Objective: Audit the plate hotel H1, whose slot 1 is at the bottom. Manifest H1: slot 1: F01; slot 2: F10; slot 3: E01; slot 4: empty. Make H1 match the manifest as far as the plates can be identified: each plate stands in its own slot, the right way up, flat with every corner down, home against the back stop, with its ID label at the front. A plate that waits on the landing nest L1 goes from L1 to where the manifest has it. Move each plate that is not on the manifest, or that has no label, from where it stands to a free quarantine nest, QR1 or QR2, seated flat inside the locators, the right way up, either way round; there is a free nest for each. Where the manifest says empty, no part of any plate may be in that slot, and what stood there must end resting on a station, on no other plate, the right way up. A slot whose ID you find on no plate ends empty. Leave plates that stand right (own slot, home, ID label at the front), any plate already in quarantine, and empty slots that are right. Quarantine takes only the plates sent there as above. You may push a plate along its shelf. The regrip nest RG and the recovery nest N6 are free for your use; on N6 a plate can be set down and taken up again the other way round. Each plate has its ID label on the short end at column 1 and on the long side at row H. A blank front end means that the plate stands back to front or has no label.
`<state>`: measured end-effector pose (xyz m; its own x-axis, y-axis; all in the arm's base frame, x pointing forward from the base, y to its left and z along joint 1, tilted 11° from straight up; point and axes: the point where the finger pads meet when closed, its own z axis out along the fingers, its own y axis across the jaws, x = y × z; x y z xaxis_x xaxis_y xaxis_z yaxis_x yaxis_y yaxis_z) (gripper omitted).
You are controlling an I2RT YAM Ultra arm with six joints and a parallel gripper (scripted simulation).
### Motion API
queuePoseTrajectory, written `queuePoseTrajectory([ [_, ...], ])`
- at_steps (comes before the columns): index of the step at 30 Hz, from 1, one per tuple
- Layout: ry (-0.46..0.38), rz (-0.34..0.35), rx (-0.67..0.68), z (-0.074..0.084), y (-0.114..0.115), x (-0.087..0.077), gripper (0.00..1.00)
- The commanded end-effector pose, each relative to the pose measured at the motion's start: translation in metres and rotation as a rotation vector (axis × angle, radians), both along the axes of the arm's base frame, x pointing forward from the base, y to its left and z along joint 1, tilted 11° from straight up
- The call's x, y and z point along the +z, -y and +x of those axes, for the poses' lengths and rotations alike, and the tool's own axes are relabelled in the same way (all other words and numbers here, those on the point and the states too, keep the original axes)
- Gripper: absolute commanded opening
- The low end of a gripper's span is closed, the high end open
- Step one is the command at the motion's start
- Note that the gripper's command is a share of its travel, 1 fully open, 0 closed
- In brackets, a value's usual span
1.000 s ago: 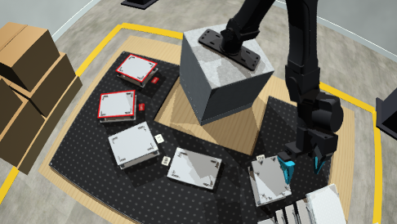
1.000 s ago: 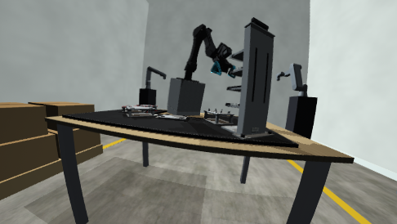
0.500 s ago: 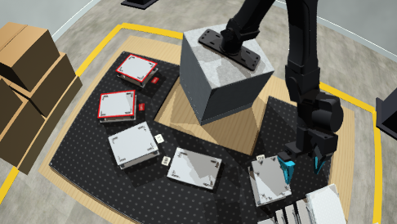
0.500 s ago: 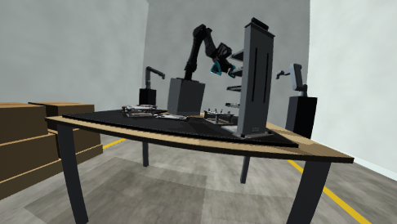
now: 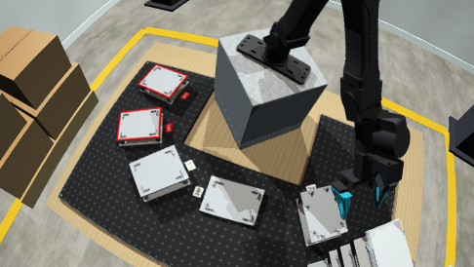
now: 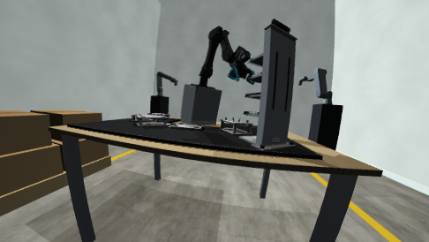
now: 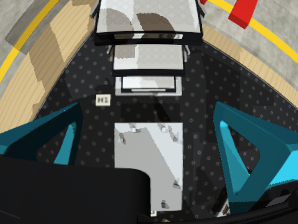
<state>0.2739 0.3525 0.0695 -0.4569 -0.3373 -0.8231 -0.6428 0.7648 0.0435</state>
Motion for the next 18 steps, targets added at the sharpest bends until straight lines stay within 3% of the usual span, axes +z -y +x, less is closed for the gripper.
queuePoseTrajectory([
  [1,0.01,0.013,0.0,0.002,-0.002,0.006,1.0],
  [18,0.01,0.013,0.0,-0.01,0.007,0.003,1.0],
])
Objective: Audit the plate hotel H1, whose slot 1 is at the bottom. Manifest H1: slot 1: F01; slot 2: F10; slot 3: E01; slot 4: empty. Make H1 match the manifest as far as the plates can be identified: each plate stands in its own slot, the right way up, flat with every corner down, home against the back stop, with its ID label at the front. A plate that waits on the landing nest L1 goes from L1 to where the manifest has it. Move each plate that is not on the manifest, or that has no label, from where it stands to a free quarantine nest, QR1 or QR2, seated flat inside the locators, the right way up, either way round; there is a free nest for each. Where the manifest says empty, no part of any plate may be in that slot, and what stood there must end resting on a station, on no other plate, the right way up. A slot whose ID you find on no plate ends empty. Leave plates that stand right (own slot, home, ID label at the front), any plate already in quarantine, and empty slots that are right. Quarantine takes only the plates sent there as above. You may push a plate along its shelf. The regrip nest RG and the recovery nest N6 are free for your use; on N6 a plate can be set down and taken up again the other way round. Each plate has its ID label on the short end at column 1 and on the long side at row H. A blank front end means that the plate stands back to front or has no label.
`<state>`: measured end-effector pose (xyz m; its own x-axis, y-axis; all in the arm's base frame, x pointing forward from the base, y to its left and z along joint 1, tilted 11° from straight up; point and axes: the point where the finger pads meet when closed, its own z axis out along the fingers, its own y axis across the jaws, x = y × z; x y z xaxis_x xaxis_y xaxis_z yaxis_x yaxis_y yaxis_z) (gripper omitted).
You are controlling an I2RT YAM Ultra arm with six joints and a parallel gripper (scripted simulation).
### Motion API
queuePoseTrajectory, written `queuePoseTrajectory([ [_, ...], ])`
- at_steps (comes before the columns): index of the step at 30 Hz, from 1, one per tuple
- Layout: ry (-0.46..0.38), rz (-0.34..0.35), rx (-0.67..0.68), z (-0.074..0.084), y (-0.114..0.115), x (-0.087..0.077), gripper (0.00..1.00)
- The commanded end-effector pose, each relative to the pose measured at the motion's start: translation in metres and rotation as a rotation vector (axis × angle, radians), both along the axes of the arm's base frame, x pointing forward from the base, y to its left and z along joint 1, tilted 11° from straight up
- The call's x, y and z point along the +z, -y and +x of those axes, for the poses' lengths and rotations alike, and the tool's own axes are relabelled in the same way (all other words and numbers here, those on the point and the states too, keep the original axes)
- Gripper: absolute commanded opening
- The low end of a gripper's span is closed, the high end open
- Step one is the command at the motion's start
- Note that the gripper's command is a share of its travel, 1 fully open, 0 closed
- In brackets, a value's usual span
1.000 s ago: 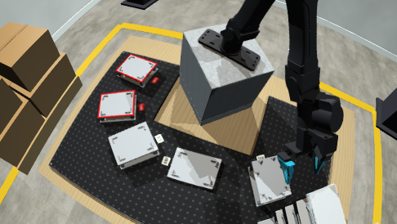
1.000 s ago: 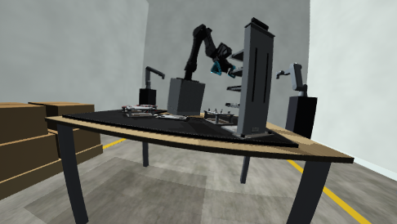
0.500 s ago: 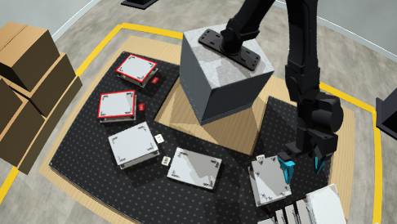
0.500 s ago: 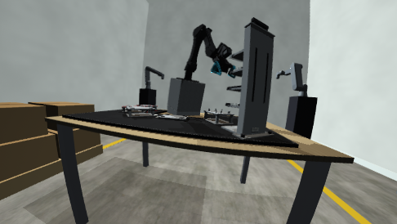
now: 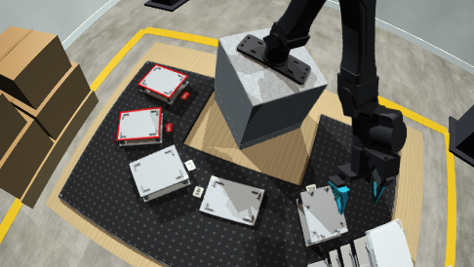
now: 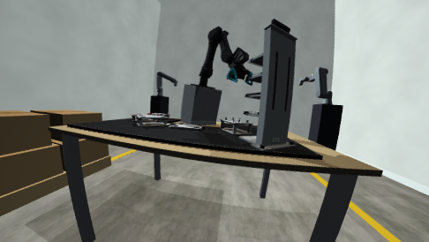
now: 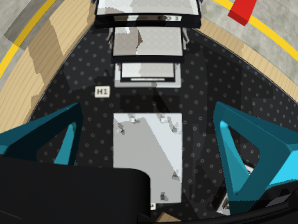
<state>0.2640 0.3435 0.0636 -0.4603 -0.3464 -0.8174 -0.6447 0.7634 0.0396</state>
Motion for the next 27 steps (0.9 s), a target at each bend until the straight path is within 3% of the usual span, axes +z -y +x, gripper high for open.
queuePoseTrajectory([
  [1,0.015,0.023,-0.003,-0.001,-0.001,0.009,1.0],
  [7,0.015,0.022,-0.003,-0.009,0.006,0.007,1.0],
  [27,0.014,0.022,-0.003,-0.006,0.002,-0.023,1.0],
])
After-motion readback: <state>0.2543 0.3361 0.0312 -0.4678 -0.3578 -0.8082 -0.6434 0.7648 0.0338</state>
